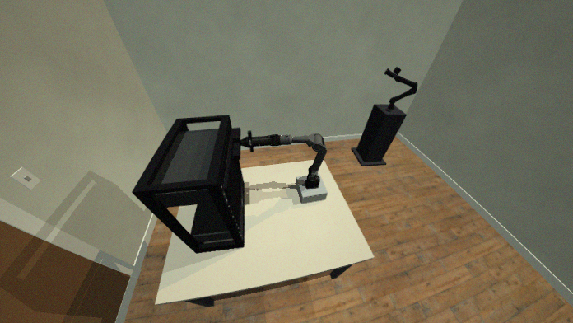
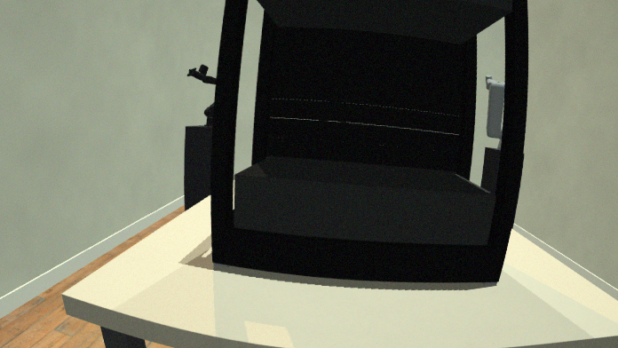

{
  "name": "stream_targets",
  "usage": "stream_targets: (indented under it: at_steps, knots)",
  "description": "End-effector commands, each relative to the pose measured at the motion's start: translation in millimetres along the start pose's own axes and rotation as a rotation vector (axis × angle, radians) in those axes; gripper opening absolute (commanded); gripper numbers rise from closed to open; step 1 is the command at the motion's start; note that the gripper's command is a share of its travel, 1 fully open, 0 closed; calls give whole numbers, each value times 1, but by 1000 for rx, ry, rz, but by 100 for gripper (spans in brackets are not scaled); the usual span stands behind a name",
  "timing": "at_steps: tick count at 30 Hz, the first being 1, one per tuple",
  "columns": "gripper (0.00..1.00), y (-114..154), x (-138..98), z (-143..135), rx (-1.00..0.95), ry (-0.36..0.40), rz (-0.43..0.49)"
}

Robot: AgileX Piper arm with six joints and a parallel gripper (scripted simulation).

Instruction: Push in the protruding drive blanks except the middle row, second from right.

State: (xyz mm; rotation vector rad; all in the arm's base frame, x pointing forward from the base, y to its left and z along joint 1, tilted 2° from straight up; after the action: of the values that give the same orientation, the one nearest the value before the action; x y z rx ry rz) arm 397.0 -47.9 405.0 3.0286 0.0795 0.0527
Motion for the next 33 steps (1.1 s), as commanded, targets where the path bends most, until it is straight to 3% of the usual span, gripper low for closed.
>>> stream_targets:
  at_steps: [1,33]
  knots:
    - [0,0,3,3,1,-6,-1]
    - [0,0,10,3,1,-6,-1]
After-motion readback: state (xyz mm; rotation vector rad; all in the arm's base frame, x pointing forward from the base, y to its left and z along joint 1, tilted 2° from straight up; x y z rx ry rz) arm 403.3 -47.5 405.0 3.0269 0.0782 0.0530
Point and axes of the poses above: the point where the finger pads meet when closed, its own x axis out along the fingers, its own z axis across the jaws, y = z × x, the point moved 8 cm from there along -x, back along the fingers, and after that the axes turned 8 degrees about -x, right-handed, at the moved point
